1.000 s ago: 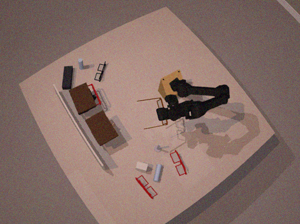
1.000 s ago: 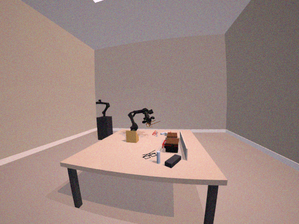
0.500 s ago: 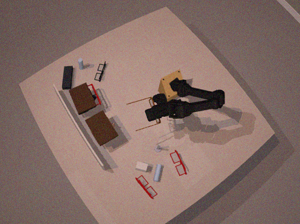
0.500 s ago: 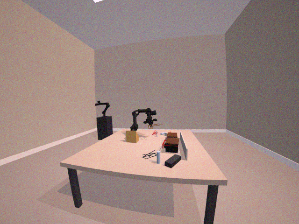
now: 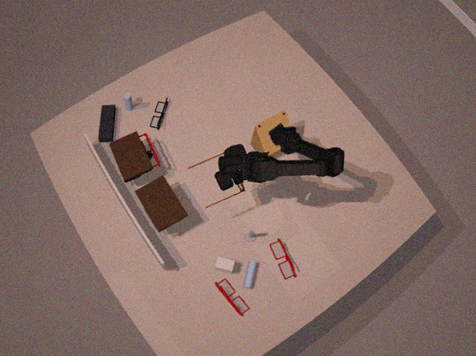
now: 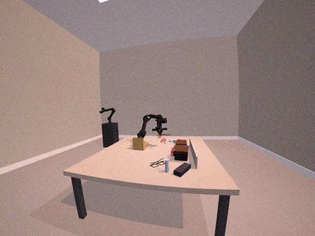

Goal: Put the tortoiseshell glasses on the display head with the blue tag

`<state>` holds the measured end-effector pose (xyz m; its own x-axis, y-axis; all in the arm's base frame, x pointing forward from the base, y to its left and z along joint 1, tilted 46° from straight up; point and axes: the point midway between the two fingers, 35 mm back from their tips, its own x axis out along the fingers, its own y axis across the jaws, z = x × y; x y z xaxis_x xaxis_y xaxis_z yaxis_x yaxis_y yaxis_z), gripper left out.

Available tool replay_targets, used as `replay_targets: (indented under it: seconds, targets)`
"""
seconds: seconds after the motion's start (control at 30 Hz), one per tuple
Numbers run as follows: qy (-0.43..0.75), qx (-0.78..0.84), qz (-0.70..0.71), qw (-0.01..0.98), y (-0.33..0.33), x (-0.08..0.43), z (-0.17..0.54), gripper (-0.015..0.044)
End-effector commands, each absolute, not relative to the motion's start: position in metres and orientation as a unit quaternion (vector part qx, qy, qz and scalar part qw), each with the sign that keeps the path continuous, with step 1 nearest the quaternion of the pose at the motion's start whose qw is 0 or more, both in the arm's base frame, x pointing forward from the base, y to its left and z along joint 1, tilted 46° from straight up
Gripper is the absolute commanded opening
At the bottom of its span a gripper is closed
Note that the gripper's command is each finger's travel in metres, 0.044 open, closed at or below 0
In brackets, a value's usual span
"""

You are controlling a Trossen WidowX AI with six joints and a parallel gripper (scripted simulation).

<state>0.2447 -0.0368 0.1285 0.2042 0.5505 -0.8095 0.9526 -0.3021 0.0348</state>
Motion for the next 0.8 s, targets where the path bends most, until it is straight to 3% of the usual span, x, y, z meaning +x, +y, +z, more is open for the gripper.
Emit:
replay_targets:
  seconds: [0.0,0.77]
  targets:
    - [0.539,0.719,-0.341,0.276,-0.044,0.251,0.116,0.0]
    - [0.577,0.725,-0.274,0.256,-0.056,0.259,0.07,0.0]
